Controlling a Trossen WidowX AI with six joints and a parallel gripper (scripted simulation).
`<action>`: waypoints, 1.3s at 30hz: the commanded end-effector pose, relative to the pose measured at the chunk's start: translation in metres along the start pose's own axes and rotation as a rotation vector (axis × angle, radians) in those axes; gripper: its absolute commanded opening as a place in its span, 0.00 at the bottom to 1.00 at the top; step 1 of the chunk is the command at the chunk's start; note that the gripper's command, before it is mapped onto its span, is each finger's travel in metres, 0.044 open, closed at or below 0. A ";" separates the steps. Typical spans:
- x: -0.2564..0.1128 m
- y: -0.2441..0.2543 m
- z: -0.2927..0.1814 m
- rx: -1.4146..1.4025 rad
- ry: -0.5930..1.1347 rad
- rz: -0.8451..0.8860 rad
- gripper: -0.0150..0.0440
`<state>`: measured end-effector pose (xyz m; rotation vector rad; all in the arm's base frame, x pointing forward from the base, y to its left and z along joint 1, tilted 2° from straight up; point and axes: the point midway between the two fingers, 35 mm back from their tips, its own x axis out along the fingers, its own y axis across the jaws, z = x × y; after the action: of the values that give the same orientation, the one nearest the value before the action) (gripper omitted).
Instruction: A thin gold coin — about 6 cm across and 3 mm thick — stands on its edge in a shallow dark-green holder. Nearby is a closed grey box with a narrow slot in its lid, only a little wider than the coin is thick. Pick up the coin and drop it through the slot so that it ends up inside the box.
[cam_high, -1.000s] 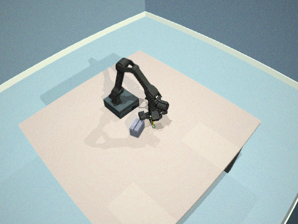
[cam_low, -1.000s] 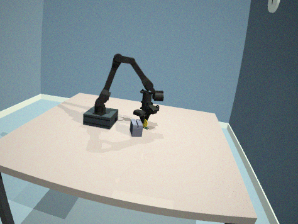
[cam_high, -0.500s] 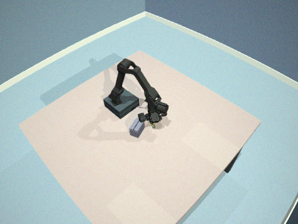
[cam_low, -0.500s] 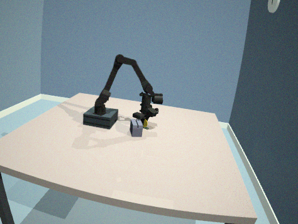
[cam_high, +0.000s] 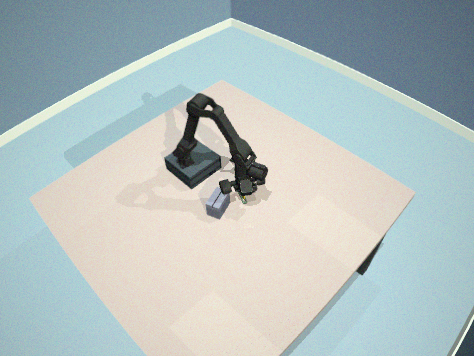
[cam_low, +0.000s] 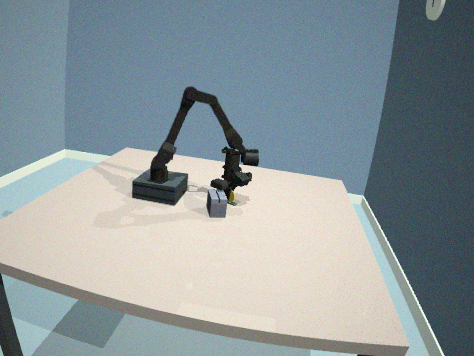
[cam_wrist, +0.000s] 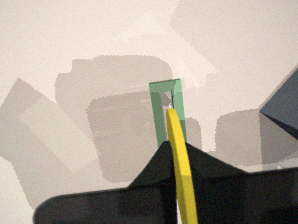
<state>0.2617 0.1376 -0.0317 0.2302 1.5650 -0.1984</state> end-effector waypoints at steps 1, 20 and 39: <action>-0.003 0.000 -0.001 -0.006 0.004 0.000 0.25; -0.049 0.003 0.002 -0.006 0.003 0.000 0.25; -0.095 0.000 -0.001 -0.006 0.003 0.000 0.25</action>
<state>0.2597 0.1361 0.0532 0.2280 1.5790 -0.2025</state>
